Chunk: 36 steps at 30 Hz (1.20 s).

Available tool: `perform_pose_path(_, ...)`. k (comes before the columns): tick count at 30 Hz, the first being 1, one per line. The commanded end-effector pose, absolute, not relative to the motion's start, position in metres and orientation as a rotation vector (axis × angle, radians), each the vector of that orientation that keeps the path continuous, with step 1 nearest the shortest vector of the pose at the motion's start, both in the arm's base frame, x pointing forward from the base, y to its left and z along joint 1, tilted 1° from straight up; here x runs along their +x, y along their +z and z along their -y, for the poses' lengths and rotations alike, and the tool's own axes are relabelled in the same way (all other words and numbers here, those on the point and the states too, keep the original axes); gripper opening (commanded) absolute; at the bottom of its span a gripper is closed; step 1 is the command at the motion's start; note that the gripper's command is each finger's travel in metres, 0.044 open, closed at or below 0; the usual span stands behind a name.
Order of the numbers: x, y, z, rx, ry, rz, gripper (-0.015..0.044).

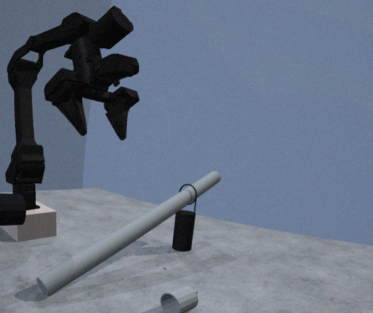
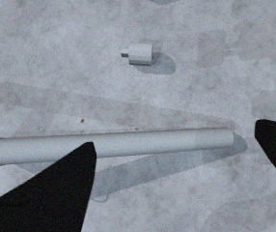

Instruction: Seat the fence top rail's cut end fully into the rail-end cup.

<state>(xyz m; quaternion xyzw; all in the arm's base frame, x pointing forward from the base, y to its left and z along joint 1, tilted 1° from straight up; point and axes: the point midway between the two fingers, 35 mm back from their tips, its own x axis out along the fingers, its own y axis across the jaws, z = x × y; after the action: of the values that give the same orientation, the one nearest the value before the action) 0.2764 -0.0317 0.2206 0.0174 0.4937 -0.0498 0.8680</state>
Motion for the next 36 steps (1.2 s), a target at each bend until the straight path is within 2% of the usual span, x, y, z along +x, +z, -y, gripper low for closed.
perform_pose_path(1,0.276,0.220,0.031,0.038,-0.109,-1.042,0.0440)
perform_pose_path(7,0.284,0.191,0.028,-0.306,0.140,-1.181,0.0440)
perform_pose_path(13,0.289,0.150,0.024,-0.755,0.584,-1.294,0.0440)
perform_pose_path(19,0.288,0.114,0.019,-1.094,1.055,-1.282,0.0440)
perform_pose_path(29,0.288,0.111,0.019,-1.103,1.070,-1.279,0.0440)
perform_pose_path(36,0.289,0.078,0.019,-1.103,1.070,-1.279,0.0440)
